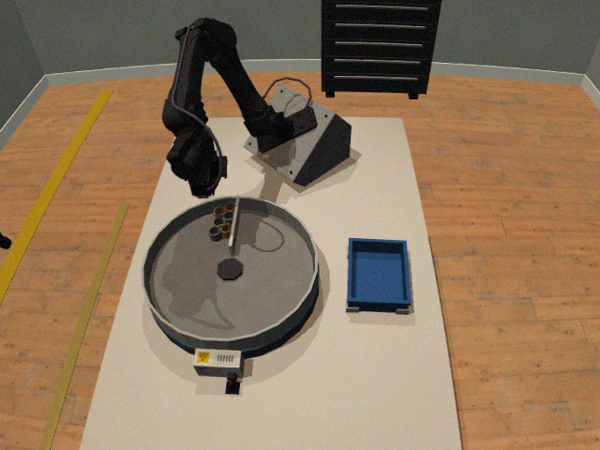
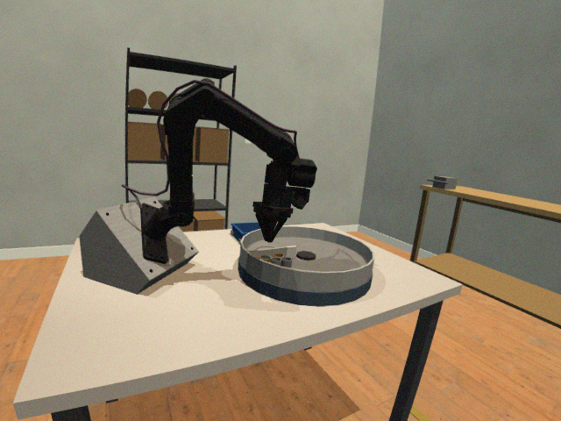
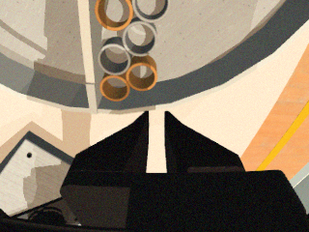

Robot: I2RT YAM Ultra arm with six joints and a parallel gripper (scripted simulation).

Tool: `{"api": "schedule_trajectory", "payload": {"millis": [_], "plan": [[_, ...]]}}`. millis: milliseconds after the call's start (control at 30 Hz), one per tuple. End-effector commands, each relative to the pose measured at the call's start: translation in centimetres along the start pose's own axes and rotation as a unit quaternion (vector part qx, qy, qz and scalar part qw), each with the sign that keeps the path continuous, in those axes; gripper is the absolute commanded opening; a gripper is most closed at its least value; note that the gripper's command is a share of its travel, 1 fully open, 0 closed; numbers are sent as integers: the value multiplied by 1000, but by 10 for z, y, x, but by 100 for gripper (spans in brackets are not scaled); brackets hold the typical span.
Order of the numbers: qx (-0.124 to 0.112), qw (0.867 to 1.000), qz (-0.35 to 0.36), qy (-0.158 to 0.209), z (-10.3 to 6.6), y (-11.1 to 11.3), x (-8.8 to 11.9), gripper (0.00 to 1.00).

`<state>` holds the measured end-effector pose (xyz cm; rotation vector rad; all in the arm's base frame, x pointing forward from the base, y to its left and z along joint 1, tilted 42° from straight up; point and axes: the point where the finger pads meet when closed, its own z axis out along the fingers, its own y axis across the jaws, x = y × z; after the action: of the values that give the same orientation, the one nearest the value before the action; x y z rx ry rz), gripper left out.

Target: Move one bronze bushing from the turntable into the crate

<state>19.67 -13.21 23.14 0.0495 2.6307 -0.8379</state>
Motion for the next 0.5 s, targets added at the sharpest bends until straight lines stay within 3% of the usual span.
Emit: {"api": "schedule_trajectory", "payload": {"millis": [0, 467], "plan": [[-15, 998, -35, -43, 8, 1, -7, 13], [-14, 998, -40, -46, 10, 0, -7, 13]]}}
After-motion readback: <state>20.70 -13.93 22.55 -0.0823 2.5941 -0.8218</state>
